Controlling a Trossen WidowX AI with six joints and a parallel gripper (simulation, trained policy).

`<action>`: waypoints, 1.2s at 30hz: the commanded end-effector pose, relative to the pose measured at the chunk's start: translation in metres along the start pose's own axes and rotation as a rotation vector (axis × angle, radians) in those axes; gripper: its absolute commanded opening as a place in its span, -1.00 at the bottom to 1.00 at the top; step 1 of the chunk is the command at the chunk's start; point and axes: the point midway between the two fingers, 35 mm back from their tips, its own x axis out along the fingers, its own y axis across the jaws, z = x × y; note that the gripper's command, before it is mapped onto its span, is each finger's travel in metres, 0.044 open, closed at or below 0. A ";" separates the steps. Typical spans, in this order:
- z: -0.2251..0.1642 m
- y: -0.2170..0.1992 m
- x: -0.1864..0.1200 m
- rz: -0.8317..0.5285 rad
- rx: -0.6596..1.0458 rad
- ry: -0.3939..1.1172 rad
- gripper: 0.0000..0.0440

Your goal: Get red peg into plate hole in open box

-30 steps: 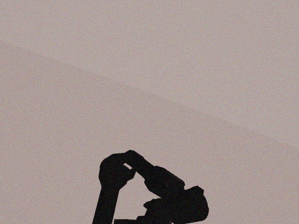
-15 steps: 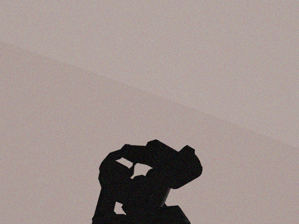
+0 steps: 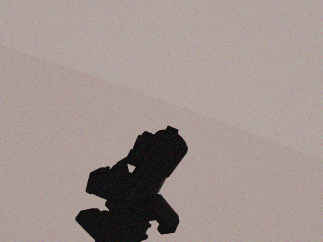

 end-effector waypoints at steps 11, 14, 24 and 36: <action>0.051 -0.003 0.023 0.006 0.095 0.003 -0.99; 0.059 -0.005 0.030 0.005 0.111 0.011 -0.98; 0.070 -0.006 0.061 -0.011 0.137 0.056 -0.97; 0.080 -0.004 0.097 -0.046 0.090 0.095 0.17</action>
